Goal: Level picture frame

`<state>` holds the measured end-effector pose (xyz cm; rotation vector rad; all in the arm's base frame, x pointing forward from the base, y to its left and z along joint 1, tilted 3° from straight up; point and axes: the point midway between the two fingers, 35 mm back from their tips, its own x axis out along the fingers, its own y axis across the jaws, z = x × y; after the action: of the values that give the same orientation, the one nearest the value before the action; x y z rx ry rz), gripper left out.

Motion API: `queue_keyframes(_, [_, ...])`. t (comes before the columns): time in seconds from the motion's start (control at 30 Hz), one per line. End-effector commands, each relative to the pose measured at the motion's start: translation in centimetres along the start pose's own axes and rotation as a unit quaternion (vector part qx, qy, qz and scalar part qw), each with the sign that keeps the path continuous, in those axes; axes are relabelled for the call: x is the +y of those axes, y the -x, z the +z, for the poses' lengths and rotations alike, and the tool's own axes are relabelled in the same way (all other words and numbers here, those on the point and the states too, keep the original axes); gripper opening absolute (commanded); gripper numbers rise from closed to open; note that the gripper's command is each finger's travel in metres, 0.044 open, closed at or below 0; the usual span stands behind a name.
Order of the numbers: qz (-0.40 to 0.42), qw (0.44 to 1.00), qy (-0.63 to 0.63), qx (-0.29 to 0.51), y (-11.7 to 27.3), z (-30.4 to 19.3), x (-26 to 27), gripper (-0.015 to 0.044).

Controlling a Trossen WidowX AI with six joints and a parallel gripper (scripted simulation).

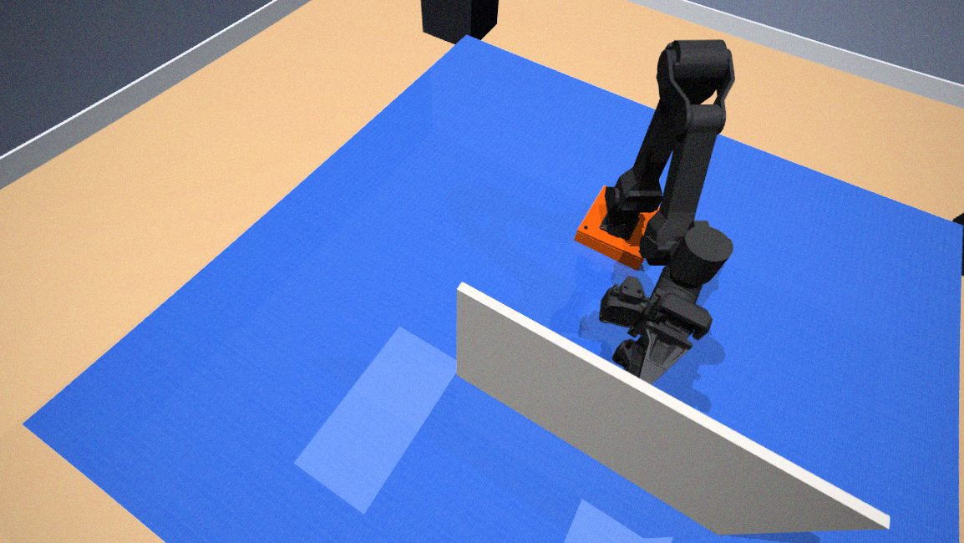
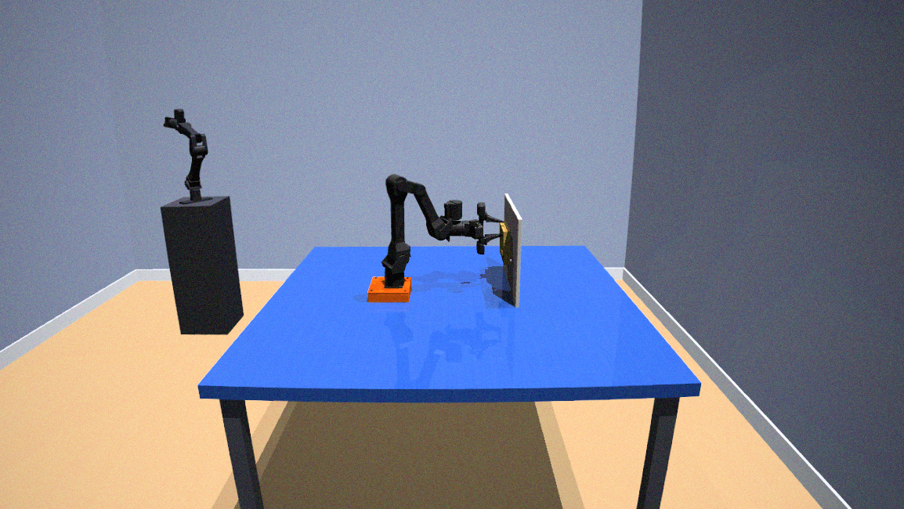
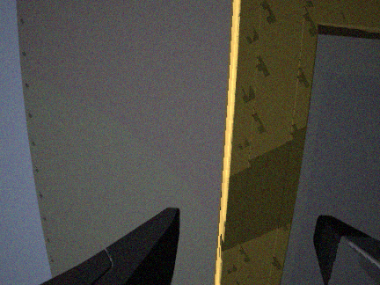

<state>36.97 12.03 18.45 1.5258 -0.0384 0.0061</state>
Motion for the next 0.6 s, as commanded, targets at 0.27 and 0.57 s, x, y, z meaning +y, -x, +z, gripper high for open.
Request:
queue_keyframes(0.27, [-0.002, 0.998, -0.07, -0.001, 9.3, -0.2, -0.2, 0.026])
queue_keyframes(0.57, [-0.001, 0.997, -0.083, 0.001, 10.4, -0.5, 0.5, 0.026])
